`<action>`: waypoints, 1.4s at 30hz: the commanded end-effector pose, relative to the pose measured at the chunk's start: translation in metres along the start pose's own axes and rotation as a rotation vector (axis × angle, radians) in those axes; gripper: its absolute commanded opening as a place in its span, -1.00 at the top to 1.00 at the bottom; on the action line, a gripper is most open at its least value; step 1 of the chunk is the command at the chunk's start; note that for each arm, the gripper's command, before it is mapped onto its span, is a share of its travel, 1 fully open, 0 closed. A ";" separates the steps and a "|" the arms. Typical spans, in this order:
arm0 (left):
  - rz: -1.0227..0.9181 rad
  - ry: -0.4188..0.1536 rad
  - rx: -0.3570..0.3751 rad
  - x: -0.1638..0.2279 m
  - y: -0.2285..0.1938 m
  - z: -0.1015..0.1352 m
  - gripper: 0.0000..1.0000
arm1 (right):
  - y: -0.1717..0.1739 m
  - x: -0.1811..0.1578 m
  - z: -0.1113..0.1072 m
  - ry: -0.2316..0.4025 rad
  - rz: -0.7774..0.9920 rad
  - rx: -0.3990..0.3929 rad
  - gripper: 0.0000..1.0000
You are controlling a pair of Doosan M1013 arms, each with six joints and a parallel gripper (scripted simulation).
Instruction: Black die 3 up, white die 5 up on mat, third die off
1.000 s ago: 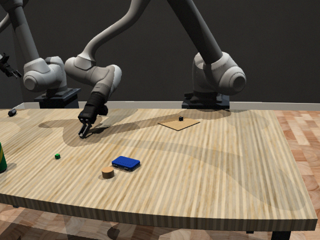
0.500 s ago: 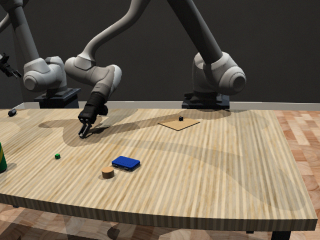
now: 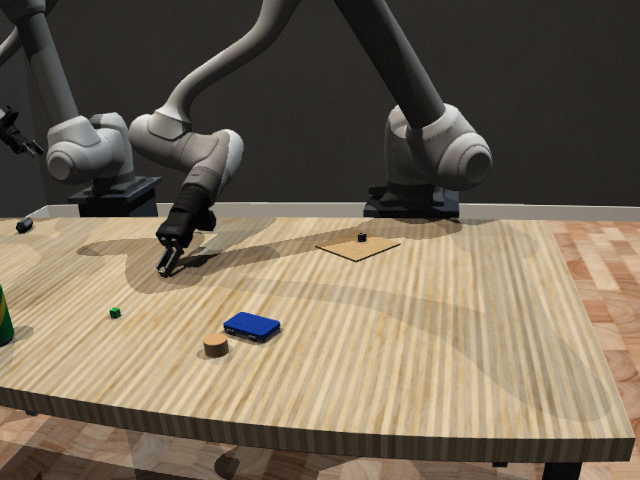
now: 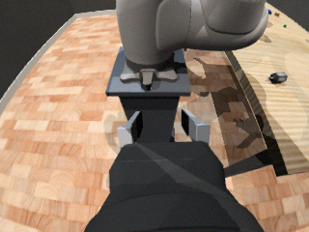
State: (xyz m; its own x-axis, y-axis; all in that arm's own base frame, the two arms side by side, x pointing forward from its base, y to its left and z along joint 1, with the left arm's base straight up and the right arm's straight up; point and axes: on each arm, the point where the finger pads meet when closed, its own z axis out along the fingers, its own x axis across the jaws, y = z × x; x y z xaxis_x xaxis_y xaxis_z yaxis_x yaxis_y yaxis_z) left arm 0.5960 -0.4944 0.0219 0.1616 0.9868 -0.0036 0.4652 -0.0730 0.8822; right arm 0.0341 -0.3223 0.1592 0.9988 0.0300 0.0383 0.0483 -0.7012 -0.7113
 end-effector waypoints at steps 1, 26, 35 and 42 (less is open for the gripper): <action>0.004 -0.001 -0.002 -0.001 -0.003 0.000 0.20 | 0.001 -0.002 0.000 -0.003 -0.002 -0.007 -1.00; 0.004 -0.001 -0.002 -0.001 -0.003 0.000 -0.27 | 0.001 -0.002 0.000 -0.003 -0.002 -0.007 -1.00; 0.004 -0.001 -0.002 -0.001 -0.003 0.000 -0.27 | 0.001 -0.002 0.000 -0.003 -0.002 -0.007 -1.00; 0.004 -0.001 -0.002 -0.001 -0.003 0.000 -0.27 | 0.001 -0.002 0.000 -0.003 -0.002 -0.007 -1.00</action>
State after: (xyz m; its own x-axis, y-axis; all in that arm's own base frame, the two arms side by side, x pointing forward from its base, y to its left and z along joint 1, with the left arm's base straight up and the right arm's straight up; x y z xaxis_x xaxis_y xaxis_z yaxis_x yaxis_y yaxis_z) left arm 0.5960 -0.4944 0.0219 0.1616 0.9868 -0.0036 0.4652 -0.0730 0.8822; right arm 0.0341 -0.3223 0.1592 0.9988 0.0300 0.0383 0.0483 -0.7012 -0.7113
